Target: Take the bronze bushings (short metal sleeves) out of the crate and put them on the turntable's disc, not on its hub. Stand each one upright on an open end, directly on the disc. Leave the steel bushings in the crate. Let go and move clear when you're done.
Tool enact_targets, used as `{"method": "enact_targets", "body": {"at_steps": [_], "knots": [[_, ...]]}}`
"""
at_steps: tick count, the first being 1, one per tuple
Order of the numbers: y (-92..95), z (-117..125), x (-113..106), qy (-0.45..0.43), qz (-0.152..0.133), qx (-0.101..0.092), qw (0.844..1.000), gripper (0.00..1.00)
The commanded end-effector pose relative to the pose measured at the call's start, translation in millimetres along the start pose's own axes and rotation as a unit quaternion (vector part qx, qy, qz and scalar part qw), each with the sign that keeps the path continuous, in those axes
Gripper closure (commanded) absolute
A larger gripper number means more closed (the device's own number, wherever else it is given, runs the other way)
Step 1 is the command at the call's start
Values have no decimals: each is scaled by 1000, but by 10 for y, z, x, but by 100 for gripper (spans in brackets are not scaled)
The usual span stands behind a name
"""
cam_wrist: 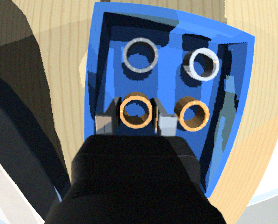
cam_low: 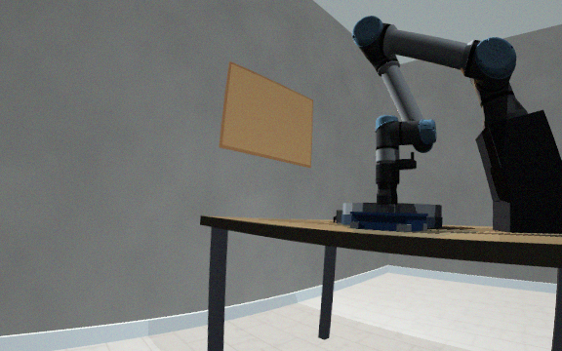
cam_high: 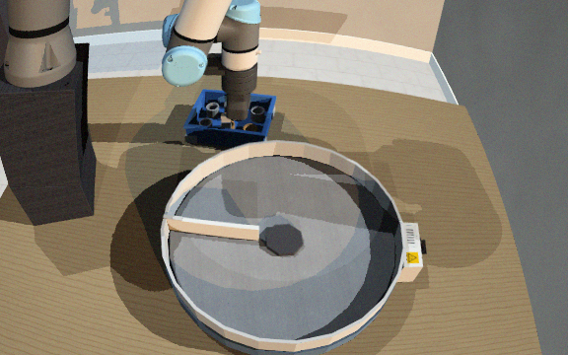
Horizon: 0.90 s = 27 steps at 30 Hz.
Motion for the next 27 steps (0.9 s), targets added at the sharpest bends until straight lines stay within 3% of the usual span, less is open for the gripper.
{"method": "enact_targets", "body": {"at_steps": [1,27], "knots": [[3,1,-4,0,-1,0,1000,100],[3,1,-4,0,-1,0,1000,100]]}}
Point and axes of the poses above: the point where the finger pads meet when closed, its own y axis back along the fingers, its own z axis across the jaws, x = y × z, the point moved 6 cm from there along y, back along the fingers, and after that the axes turned 11 degrees about y, right-handed, at the moved point
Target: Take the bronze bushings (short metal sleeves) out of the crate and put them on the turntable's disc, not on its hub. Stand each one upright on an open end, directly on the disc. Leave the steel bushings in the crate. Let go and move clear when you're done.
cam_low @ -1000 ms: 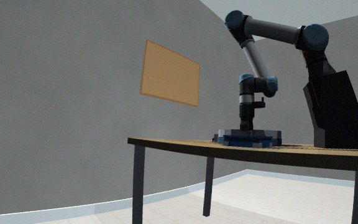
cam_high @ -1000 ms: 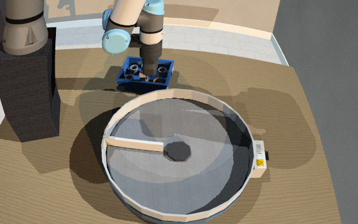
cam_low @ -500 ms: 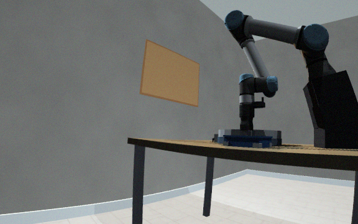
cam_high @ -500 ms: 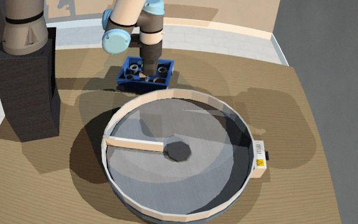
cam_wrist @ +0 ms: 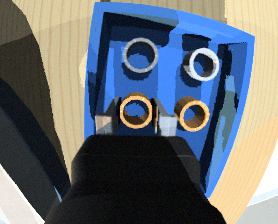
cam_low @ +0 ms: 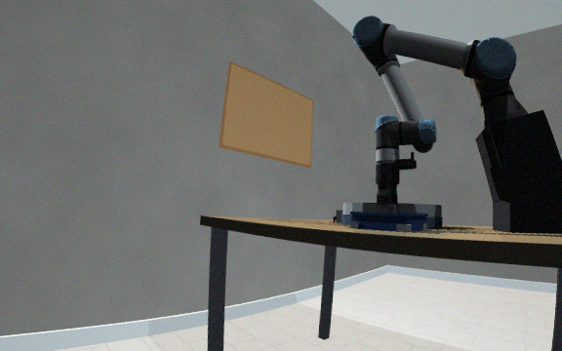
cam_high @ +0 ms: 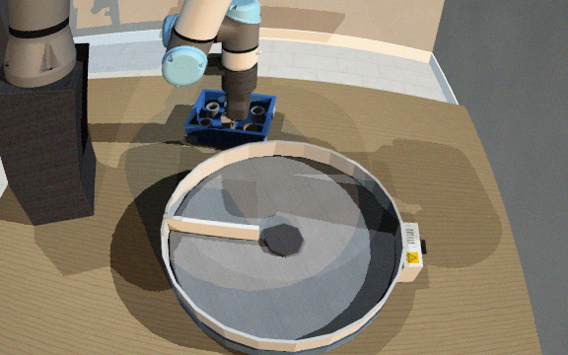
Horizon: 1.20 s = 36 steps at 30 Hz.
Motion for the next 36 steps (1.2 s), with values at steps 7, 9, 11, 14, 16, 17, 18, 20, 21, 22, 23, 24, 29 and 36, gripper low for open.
{"method": "enact_targets", "body": {"at_steps": [7,9,11,14,16,17,18,20,21,22,23,24,29,36], "knots": [[9,1,-4,0,-1,0,1000,100],[22,1,-4,0,-1,0,1000,100],[44,1,-4,0,-1,0,1000,100],[98,1,-4,0,-1,0,1000,100],[147,1,-4,0,-1,0,1000,100],[176,1,-4,0,-1,0,1000,100],[207,1,-4,0,-1,0,1000,100],[276,1,-4,0,-1,0,1000,100],[314,1,-4,0,-1,0,1000,100],[314,1,-4,0,-1,0,1000,100],[314,1,-4,0,-1,0,1000,100],[352,1,-3,0,-1,0,1000,100],[560,1,-3,0,-1,0,1000,100],[840,1,-3,0,-1,0,1000,100]]}}
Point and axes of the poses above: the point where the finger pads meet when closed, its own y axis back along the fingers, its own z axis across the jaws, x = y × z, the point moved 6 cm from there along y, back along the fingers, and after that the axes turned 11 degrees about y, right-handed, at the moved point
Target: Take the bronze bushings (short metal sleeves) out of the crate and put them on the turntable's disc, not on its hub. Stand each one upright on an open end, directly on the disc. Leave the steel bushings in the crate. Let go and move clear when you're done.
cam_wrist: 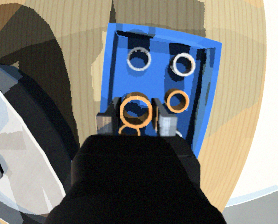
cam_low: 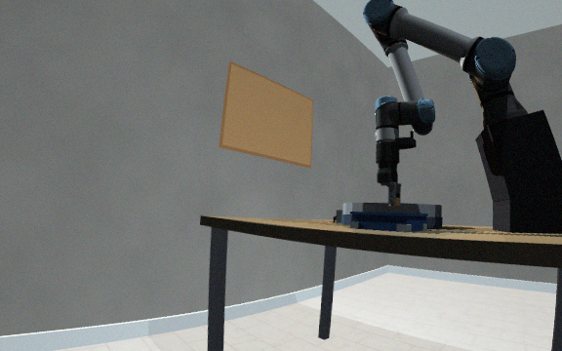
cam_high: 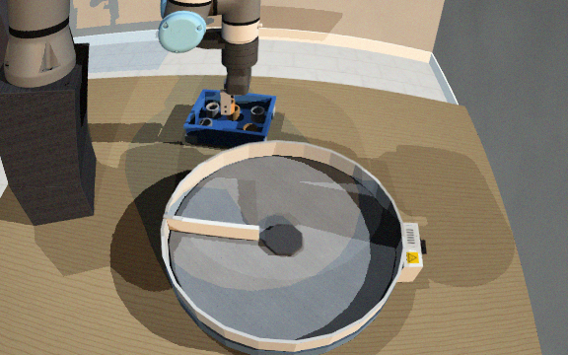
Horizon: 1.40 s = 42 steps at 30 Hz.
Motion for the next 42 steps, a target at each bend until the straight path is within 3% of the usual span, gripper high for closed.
{"method": "enact_targets", "body": {"at_steps": [1,15,42], "knots": [[210,-1,-6,0,0,0,1000,100],[457,-1,-6,0,0,0,1000,100],[472,-1,-6,0,0,0,1000,100]]}}
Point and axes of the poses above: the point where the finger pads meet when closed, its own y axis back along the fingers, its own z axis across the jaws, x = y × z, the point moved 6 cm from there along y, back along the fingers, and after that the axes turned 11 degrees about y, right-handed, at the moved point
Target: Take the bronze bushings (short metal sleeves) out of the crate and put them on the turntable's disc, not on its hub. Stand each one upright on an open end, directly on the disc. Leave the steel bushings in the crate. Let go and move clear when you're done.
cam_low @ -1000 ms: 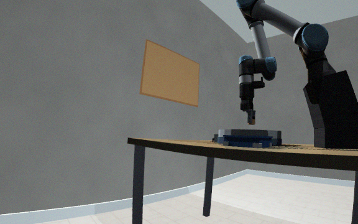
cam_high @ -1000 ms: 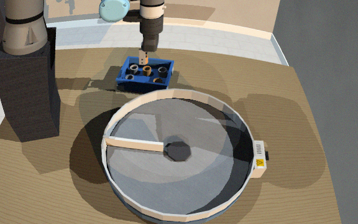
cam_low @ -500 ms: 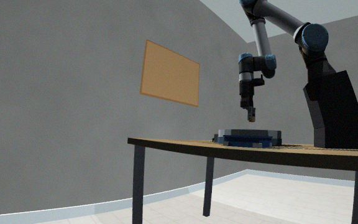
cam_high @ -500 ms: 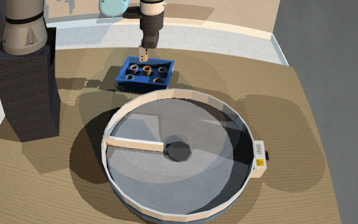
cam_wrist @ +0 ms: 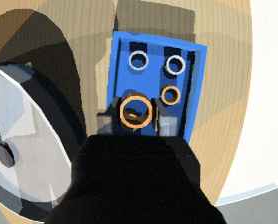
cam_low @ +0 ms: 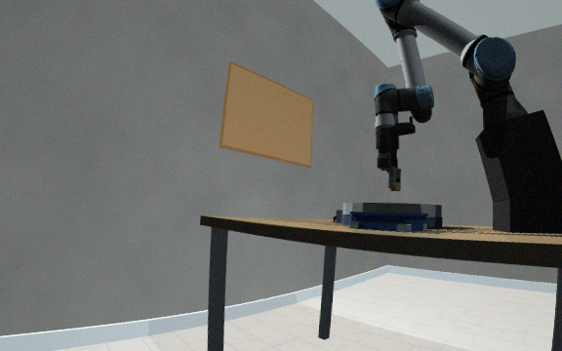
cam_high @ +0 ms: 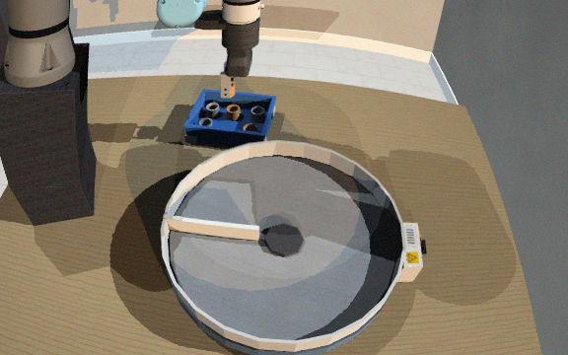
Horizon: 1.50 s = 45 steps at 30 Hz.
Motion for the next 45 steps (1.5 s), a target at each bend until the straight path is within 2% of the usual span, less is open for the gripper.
{"method": "enact_targets", "body": {"at_steps": [1,30,45], "knots": [[3,1,-3,0,-1,0,1000,100],[3,-38,-1,0,-1,0,1000,100],[3,-306,14,0,-1,0,1000,100]]}}
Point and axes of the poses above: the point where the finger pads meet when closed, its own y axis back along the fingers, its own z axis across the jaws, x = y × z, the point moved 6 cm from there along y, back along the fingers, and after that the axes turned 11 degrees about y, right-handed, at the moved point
